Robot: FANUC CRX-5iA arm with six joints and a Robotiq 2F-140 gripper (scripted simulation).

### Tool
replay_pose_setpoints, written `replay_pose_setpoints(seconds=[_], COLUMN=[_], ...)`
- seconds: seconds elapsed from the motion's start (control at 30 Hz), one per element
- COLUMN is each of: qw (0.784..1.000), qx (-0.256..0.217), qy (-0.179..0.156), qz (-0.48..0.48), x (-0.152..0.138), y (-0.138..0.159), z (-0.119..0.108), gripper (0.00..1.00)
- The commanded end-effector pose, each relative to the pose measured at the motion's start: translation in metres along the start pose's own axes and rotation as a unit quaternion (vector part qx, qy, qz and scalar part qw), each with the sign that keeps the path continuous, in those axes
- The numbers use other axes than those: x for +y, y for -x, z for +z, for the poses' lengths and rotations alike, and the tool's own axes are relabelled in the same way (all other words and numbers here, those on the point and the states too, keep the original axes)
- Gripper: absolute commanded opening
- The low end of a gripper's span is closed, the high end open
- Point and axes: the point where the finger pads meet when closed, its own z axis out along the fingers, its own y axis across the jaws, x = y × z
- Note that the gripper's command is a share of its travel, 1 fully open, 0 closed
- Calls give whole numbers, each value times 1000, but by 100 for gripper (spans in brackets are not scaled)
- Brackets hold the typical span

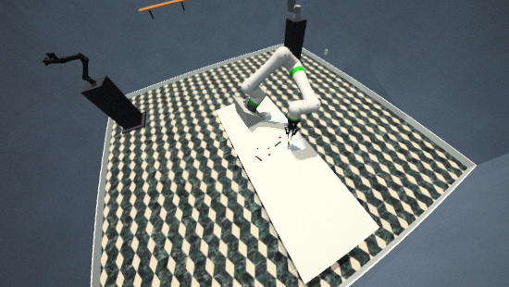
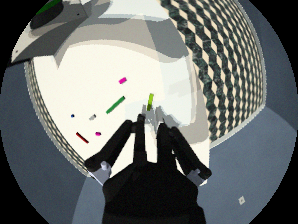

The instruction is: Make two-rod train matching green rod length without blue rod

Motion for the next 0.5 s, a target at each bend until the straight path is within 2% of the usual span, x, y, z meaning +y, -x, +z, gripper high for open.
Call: replay_pose_setpoints(seconds=[0.0,0.47], qw=[1000,1000], qx=[0,0], qy=[0,0], qz=[0,0], x=[0,0], y=[0,0], z=[0,8], gripper=[15,15])
